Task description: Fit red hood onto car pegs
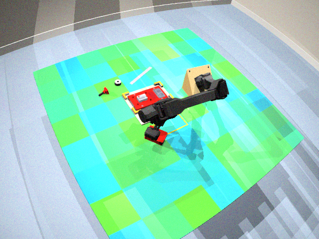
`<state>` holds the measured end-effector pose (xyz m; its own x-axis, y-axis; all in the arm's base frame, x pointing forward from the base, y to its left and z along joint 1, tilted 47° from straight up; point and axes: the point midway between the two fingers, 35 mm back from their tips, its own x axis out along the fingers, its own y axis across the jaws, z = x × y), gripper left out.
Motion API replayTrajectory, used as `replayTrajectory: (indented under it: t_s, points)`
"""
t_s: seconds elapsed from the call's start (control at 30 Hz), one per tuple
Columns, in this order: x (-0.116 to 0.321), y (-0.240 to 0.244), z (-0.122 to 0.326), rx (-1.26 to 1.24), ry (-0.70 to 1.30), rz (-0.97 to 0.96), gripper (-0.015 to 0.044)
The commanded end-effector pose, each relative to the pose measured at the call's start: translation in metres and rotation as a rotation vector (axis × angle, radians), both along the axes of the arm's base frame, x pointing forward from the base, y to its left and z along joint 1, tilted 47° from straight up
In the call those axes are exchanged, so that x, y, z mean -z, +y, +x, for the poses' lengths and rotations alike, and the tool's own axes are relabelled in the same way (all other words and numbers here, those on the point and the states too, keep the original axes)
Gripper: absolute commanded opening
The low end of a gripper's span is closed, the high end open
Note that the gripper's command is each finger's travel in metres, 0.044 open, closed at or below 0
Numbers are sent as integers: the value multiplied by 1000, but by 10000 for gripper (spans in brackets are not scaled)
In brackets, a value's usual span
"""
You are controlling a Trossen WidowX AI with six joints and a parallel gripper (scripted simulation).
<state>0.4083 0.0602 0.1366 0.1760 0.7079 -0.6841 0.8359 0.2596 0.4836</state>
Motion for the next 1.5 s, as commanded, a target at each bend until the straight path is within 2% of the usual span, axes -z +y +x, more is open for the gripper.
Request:
replayTrajectory:
  t_s: [0.0, 1.47]
  points:
    - [3, 3, 0, 2, 5, 1, 440]
    - [18, 19, 3, 2, 5, 2, 440]
